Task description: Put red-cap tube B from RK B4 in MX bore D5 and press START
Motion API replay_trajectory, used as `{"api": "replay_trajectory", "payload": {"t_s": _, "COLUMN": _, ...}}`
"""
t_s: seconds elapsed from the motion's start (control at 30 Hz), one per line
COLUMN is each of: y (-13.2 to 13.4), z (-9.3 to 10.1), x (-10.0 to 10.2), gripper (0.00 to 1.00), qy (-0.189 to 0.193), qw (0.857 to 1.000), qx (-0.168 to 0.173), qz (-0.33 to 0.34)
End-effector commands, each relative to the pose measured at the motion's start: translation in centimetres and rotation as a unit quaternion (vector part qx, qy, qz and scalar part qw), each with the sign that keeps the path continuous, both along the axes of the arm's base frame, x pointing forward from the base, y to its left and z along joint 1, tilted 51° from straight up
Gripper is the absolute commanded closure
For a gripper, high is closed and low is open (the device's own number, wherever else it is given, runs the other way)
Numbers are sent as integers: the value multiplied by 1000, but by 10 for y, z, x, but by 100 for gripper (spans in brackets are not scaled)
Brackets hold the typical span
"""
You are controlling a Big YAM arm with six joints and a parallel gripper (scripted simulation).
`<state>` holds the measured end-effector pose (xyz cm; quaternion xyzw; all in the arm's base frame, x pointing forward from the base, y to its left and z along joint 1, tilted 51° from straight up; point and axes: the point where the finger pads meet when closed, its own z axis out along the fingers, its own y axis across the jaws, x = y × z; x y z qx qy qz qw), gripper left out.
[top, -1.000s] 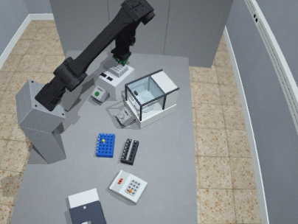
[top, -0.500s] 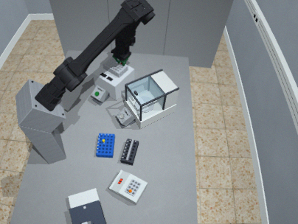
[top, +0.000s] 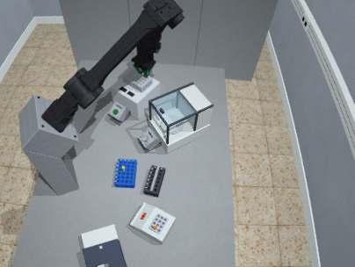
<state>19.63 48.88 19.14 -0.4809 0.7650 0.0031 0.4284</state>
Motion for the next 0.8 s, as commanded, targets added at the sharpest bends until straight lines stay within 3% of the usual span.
{"api": "replay_trajectory", "payload": {"t_s": 0.0, "y": 2, "z": 22, "x": -11, "gripper": 64, "qy": -1, "qw": 1000, "qx": 24, "qz": 3}}
{"api": "replay_trajectory", "payload": {"t_s": 0.1, "y": 1, "z": 24, "x": -5, "gripper": 64, "qy": -2, "qw": 1000, "qx": 28, "qz": -3}}
{"api": "replay_trajectory", "payload": {"t_s": 0.13, "y": 3, "z": 16, "x": -3, "gripper": 64, "qy": -2, "qw": 1000, "qx": 17, "qz": -1}}
{"api": "replay_trajectory", "payload": {"t_s": 0.77, "y": 3, "z": 16, "x": -3, "gripper": 64, "qy": -2, "qw": 1000, "qx": 17, "qz": -1}}
